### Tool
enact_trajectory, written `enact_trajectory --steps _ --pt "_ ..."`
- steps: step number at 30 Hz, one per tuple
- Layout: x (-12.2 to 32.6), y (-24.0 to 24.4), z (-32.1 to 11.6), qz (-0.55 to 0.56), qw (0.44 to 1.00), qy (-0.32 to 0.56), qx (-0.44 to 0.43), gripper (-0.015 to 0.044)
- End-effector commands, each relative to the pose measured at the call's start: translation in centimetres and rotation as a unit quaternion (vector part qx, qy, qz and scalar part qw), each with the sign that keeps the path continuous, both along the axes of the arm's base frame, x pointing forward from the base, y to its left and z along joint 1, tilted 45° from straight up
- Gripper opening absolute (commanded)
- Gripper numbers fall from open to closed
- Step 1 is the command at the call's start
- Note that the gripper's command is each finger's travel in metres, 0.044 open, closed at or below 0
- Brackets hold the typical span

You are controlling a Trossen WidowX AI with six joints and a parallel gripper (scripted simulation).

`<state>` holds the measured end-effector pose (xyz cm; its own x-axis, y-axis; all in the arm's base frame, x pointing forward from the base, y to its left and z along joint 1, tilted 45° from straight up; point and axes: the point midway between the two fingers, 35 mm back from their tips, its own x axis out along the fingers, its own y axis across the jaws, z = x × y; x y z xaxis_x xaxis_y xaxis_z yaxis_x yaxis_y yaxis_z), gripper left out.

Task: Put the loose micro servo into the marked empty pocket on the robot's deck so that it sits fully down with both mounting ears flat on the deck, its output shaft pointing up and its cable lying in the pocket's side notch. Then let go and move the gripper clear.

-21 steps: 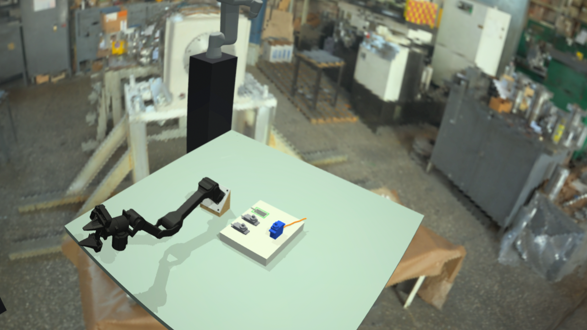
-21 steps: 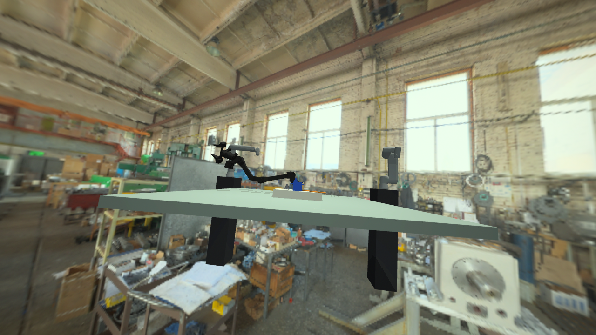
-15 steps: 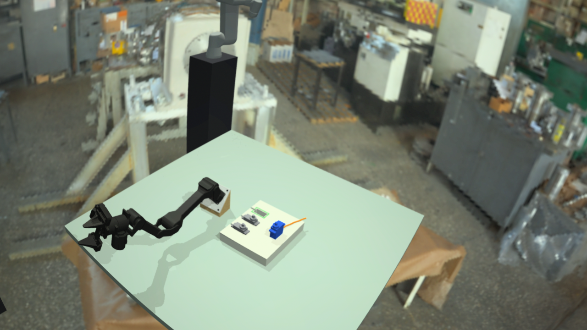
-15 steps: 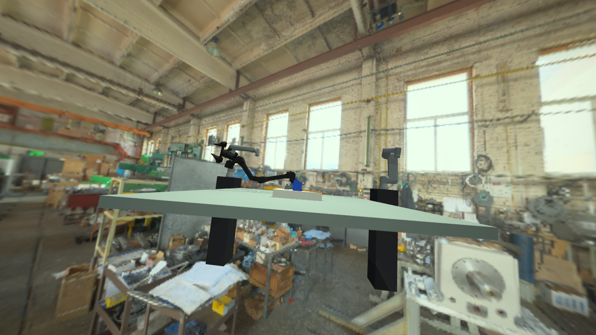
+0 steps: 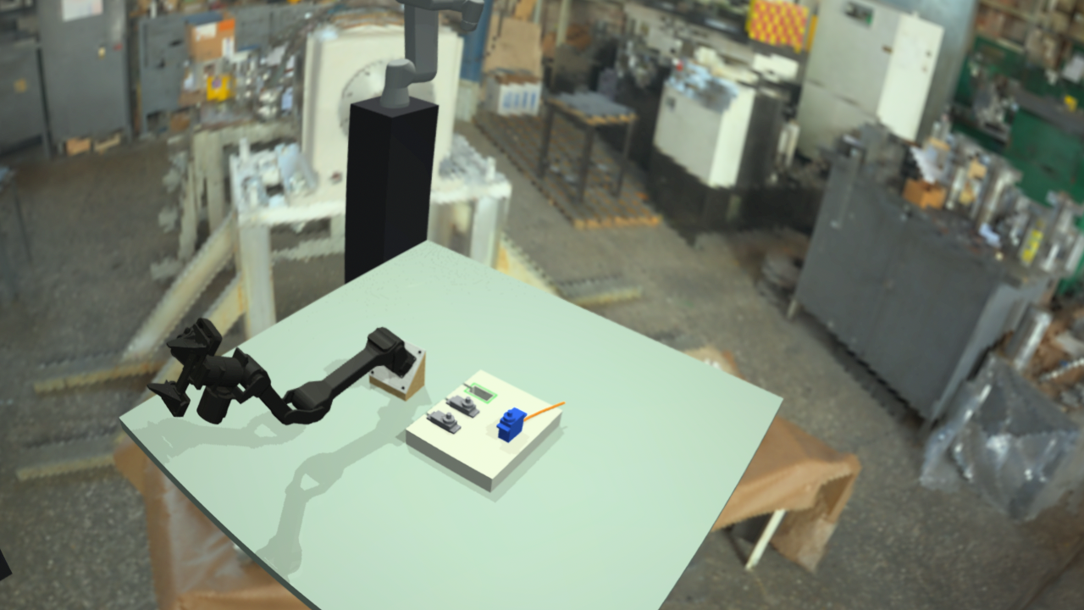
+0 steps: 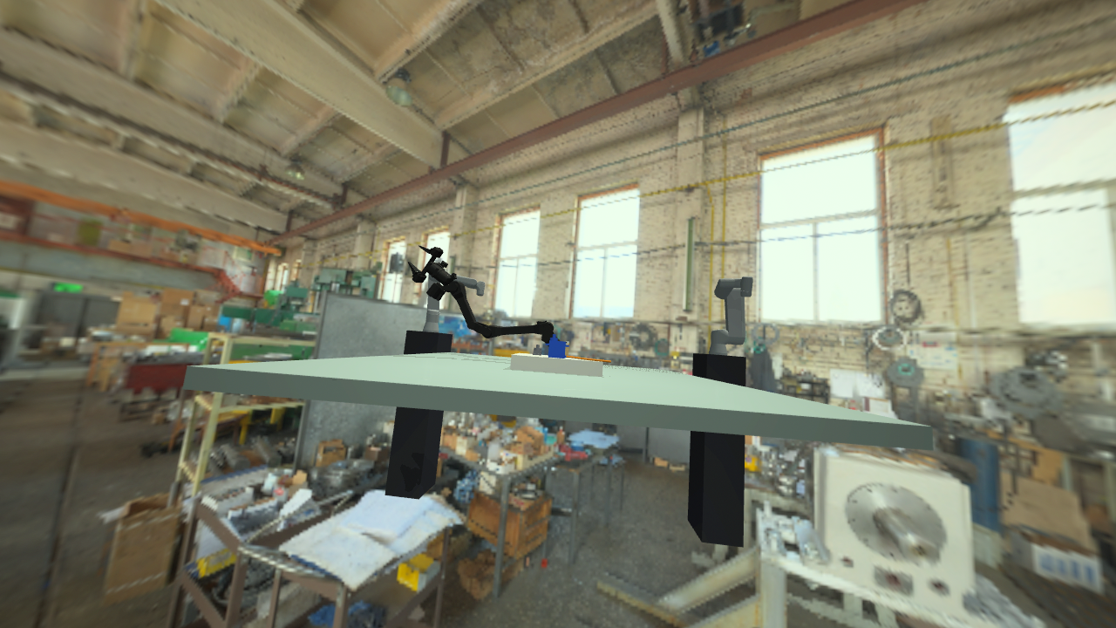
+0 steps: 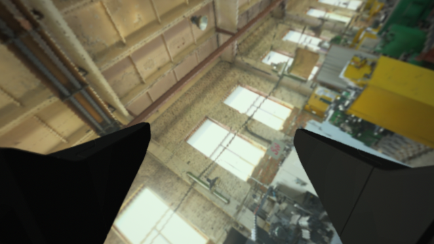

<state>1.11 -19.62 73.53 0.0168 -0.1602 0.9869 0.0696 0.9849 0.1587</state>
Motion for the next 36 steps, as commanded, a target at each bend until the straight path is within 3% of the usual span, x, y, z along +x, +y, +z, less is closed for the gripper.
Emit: enact_trajectory --steps 1,11,21,36 --pt "-0.3 3.1 0.6 0.021 0.999 0.003 -0.037 0.044" --pt "-0.7 7.3 1.1 0.048 0.995 0.007 -0.087 0.044" --pt "-0.3 16.9 1.1 0.088 0.977 0.041 -0.191 0.044" --pt "1.5 25.6 -0.3 0.165 0.941 0.105 -0.276 0.044"
